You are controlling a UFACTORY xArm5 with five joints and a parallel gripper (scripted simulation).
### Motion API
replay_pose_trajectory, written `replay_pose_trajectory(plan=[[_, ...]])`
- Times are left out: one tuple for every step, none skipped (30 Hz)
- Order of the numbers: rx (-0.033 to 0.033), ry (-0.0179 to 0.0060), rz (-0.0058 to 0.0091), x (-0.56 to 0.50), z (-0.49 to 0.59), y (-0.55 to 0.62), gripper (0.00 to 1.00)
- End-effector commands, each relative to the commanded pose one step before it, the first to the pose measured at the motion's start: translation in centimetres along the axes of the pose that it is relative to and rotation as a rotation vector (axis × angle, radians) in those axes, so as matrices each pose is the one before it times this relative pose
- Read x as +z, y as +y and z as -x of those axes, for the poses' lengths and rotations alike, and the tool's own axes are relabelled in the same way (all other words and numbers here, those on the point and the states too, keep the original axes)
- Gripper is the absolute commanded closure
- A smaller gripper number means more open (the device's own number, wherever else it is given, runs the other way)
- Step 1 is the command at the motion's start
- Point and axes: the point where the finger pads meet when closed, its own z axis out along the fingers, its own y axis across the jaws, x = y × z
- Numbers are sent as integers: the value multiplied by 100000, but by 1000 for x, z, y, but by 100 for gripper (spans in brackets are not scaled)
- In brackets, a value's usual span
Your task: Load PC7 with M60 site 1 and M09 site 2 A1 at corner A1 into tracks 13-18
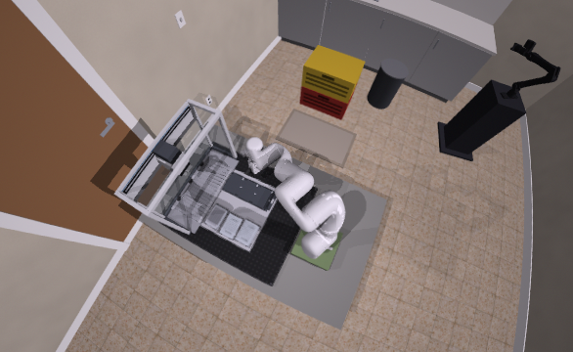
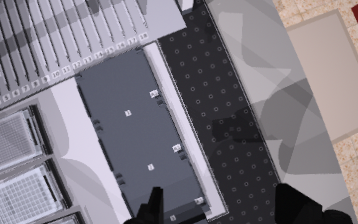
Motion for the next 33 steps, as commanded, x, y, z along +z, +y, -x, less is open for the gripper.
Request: replay_pose_trajectory(plan=[[-5978,520,32,-718,373,-1690,0],[0,-1,1,-143,111,-467,0],[0,-1,1,-144,111,-467,0],[0,-1,1,-144,111,-467,0],[0,0,1,-144,111,-467,0],[0,0,1,-144,111,-467,0],[0,0,1,-87,67,-283,0],[-3333,33,1,-138,161,-454,0],[0,0,0,0,0,0,0],[0,0,0,0,0,0,0],[-3326,30,2,-133,139,-462,0],[-2036,22,1,-143,137,-462,0],[0,-1,0,-138,121,-466,0],[0,-1,0,-138,121,-466,0],[0,-1,0,-138,121,-466,0],[0,-1,0,-138,121,-466,0],[0,0,0,-138,121,-466,0],[0,0,0,-136,119,-457,0],[-3333,33,0,-133,169,-453,0],[-3333,33,1,-133,154,-458,0],[-2028,20,0,-133,139,-463,0],[0,-1,-1,-133,129,-465,0],[0,-1,-1,-133,129,-465,0],[0,-1,-1,-133,129,-465,0],[0,-1,-1,-133,129,-465,0],[0,0,0,0,0,0,0],[0,0,0,0,0,0,0],[-3333,32,0,-128,168,-455,0],[-3333,33,1,-128,154,-459,0],[-2028,20,0,-128,139,-464,0],[0,-1,-2,-128,129,-466,0],[0,-1,-2,-128,129,-466,0],[0,-1,-2,-128,129,-467,0]])
